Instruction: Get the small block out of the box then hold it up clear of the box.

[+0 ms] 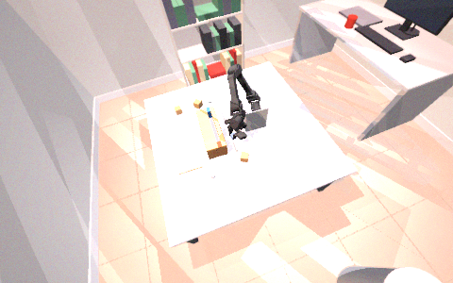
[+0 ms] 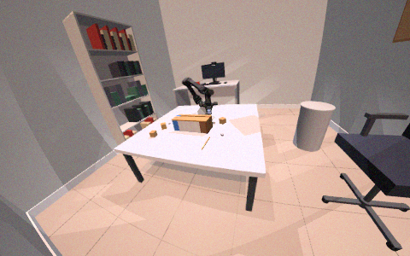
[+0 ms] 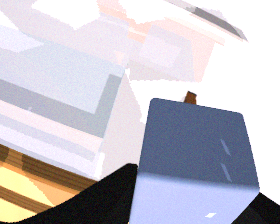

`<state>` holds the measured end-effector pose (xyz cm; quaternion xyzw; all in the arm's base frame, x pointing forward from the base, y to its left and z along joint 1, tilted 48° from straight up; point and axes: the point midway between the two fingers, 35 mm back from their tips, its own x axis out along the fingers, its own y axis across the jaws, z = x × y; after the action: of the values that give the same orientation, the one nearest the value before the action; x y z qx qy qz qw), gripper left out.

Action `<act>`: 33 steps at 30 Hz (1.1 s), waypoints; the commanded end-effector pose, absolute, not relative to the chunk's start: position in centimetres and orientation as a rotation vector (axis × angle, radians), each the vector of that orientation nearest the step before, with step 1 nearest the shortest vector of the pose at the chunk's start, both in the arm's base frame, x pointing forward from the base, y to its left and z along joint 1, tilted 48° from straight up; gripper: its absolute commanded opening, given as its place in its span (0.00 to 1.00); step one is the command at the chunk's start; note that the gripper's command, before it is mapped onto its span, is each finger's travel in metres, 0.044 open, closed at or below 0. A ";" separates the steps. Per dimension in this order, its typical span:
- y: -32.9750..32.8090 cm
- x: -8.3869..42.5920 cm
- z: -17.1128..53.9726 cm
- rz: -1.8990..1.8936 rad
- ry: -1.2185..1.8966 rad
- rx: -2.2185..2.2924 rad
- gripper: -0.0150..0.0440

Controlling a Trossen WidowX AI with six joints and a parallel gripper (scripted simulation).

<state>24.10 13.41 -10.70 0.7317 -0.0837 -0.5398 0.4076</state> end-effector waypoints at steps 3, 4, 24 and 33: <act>14.2 22.9 -8.6 -1.363 -0.065 1.778 0.25; 14.3 22.7 -8.4 -1.362 -0.044 1.768 0.25; 14.7 21.5 -6.5 -1.350 0.091 1.701 0.25; 14.7 21.5 -6.5 -1.350 0.091 1.701 0.25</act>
<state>21.57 14.68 -6.47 0.6942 0.0343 -0.5479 0.4654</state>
